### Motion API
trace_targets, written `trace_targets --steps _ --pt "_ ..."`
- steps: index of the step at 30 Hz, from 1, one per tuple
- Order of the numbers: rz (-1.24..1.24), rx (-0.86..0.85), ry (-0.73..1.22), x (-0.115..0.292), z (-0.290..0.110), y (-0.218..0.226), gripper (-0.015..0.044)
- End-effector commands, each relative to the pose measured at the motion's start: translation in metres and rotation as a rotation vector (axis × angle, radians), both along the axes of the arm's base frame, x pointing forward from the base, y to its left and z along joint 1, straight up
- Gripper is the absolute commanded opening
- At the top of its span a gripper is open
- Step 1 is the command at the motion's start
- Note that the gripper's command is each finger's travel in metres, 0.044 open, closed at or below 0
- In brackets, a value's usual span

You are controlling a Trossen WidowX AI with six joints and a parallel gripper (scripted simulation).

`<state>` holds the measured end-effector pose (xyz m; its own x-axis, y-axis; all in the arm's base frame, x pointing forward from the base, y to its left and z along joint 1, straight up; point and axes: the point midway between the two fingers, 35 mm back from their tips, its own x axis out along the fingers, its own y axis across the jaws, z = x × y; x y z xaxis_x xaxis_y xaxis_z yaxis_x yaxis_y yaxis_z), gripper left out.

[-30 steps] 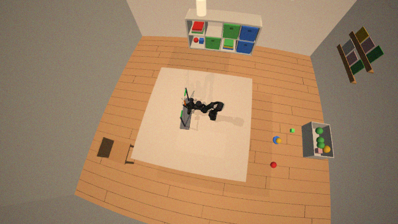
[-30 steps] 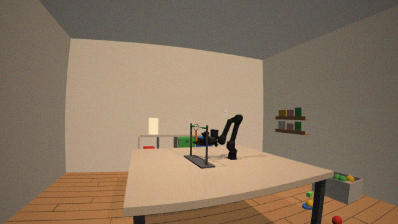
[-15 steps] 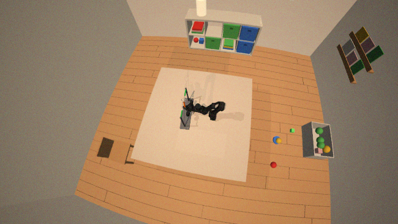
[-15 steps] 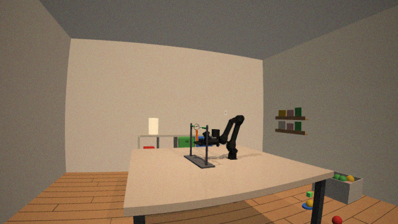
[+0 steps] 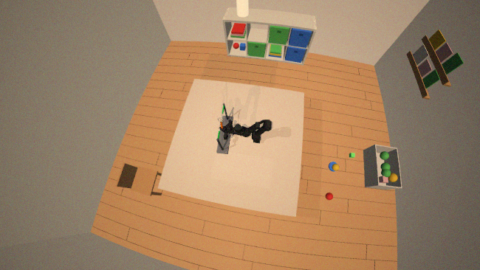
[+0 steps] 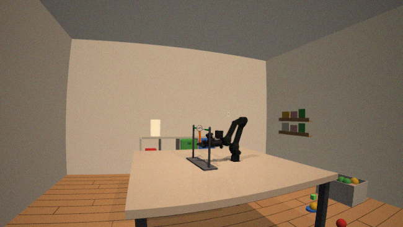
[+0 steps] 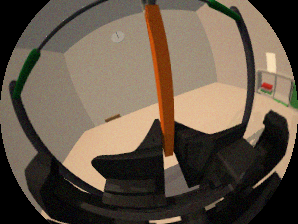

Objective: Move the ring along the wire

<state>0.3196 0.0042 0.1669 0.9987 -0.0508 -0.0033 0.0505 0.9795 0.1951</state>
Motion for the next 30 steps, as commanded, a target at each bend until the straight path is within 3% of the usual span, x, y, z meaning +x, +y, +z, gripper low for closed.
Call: trace_targets --steps 1,18,30 --pt "0.0 -0.011 -0.003 0.0 0.002 0.002 -0.015" --pt "0.094 -0.163 -0.011 0.001 0.003 -0.002 -0.015" --pt "0.185 -0.315 0.106 -0.012 0.005 -0.015 -0.015"
